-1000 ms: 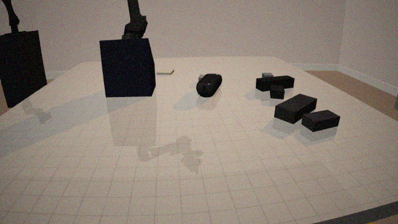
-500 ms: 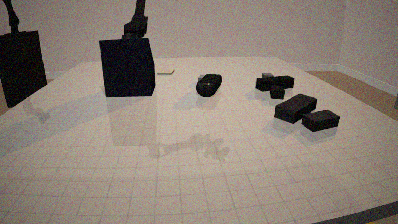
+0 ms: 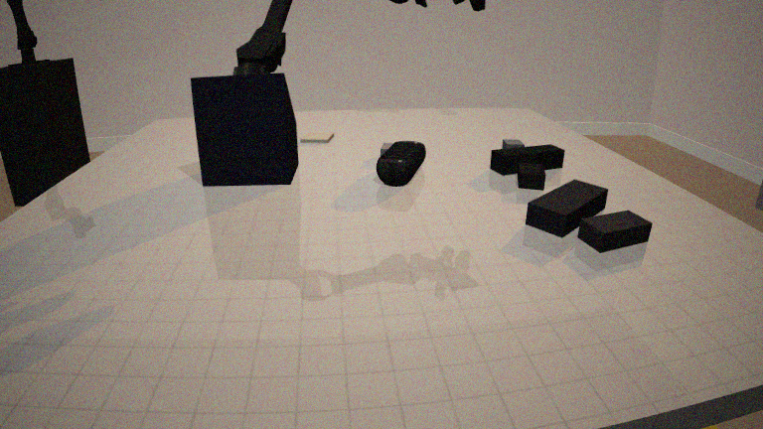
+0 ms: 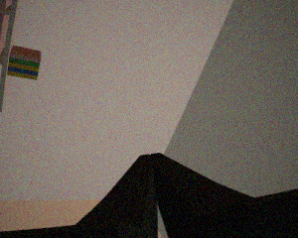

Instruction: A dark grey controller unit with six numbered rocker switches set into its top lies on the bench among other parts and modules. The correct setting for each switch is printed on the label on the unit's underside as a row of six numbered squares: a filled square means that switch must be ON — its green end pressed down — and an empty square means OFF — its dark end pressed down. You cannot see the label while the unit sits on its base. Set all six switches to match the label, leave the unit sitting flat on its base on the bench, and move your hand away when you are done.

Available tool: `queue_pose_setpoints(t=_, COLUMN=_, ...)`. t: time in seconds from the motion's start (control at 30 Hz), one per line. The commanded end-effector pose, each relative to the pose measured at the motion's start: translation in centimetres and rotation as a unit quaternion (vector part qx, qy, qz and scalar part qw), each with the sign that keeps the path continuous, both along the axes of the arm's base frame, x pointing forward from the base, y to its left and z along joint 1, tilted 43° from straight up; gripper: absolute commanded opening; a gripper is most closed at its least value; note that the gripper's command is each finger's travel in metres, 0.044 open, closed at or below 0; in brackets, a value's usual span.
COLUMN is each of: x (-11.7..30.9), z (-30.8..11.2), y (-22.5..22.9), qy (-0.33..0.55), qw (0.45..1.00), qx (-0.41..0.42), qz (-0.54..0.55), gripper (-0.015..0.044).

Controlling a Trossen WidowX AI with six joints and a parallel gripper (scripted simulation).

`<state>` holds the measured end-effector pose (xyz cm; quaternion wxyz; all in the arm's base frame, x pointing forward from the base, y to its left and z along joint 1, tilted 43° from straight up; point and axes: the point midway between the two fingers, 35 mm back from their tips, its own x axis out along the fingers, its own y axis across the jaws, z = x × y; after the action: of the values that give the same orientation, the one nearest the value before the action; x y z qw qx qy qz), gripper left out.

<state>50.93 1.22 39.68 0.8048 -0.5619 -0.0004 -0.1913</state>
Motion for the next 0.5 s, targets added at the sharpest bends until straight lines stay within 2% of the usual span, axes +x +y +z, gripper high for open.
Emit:
queue_pose_setpoints(t=0.0, x=2.3, z=-4.0, y=0.3, qy=0.049, qw=0.995, qx=0.072, qz=0.044, gripper=0.0000)
queue_pose_setpoints(t=0.2, x=4.8, z=-13.3, y=1.0, qy=0.166, qw=0.949, qx=0.251, qz=0.095, gripper=0.0000)
queue_pose_setpoints(t=0.37, x=4.5, z=-21.2, y=1.0, qy=0.253, qw=0.874, qx=0.409, qz=0.069, gripper=0.0000)
queue_pose_setpoints(t=0.47, x=3.9, z=-24.5, y=1.1, qy=0.288, qw=0.828, qx=0.479, qz=0.046, gripper=0.0000)
